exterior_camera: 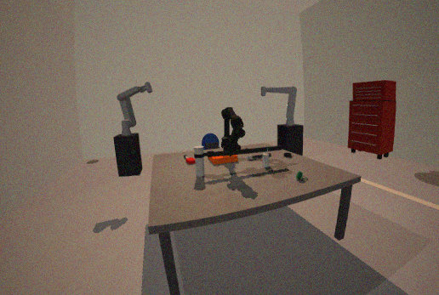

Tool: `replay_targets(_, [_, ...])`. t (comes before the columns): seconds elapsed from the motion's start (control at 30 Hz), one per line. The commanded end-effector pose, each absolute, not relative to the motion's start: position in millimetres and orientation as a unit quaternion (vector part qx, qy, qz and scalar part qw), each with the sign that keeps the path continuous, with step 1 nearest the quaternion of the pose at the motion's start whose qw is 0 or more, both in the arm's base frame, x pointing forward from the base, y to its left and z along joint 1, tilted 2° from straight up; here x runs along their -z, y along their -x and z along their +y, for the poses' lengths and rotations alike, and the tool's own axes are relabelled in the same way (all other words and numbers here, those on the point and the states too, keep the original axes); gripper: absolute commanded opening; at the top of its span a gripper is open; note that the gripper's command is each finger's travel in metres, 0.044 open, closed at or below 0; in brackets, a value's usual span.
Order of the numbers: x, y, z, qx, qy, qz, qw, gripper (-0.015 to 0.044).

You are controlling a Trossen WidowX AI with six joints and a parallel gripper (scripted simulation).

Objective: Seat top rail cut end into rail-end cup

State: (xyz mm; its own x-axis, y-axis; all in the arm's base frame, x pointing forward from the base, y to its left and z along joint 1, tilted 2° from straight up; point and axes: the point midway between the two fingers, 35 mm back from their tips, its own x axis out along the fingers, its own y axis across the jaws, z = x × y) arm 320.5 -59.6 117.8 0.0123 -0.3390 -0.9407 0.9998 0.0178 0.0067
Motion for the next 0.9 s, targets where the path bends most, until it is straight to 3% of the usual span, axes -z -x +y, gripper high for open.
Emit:
replay_targets(0.0, [-118.0,-320.5,-59.7,0.572,-0.405,0.408,0.585,0.0])
replay_targets(0.87, [-120.7,-321.0,-67.7,0.572,-0.405,0.408,0.585,0.0])
